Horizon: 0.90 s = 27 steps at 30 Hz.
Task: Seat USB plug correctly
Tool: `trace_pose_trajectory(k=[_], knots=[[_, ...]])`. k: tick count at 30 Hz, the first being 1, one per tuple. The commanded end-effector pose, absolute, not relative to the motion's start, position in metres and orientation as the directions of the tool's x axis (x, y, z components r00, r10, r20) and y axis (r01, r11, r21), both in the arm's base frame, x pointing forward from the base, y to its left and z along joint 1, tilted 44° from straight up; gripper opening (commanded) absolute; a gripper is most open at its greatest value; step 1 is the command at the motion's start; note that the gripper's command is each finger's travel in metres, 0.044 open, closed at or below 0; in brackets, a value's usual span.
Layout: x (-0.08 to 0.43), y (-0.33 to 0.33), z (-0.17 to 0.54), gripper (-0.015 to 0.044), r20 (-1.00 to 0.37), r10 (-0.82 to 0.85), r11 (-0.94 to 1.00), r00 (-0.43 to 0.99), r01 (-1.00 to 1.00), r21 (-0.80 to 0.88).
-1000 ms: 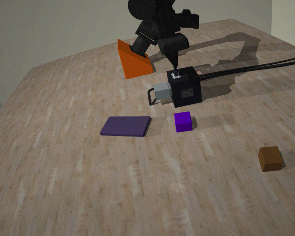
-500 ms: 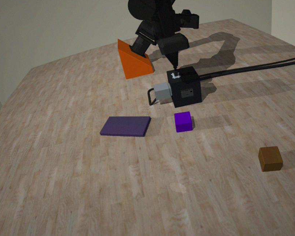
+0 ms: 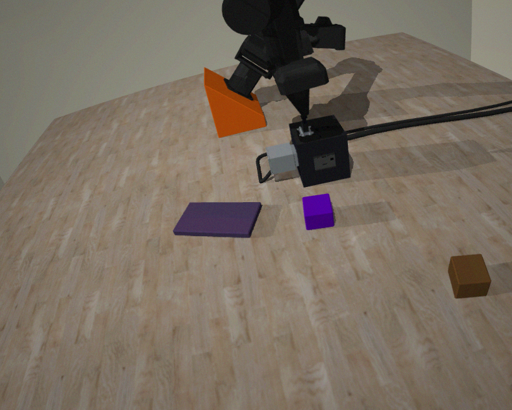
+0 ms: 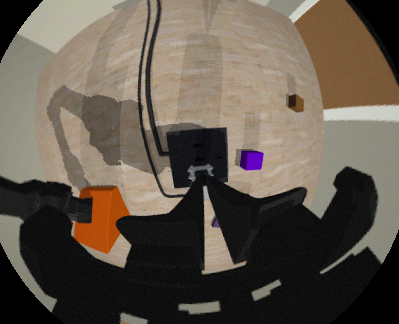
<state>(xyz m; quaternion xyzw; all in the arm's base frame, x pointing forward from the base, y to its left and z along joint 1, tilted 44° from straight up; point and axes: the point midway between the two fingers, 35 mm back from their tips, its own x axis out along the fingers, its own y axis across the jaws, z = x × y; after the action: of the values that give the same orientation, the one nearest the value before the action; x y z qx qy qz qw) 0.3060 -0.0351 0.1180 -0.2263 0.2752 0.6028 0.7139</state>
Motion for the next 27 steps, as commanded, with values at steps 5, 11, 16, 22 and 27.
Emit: trace_pose_trajectory(k=[5,11,16,22,27], knots=[[0.306,-0.0351,0.118,0.0026,-0.666,0.736,0.171,0.122,-0.985,0.008],[0.306,-0.0351,0.118,0.0095,-0.666,0.736,0.171,0.122,-0.985,0.008],[0.306,-0.0351,0.118,0.0095,-0.666,0.736,0.171,0.122,-0.985,0.008],[0.306,-0.0351,0.118,0.0095,-0.666,0.736,0.171,0.122,-0.985,0.008],[0.306,-0.0356,0.1186,0.0095,-0.666,0.736,0.17,0.121,-0.985,0.008]])
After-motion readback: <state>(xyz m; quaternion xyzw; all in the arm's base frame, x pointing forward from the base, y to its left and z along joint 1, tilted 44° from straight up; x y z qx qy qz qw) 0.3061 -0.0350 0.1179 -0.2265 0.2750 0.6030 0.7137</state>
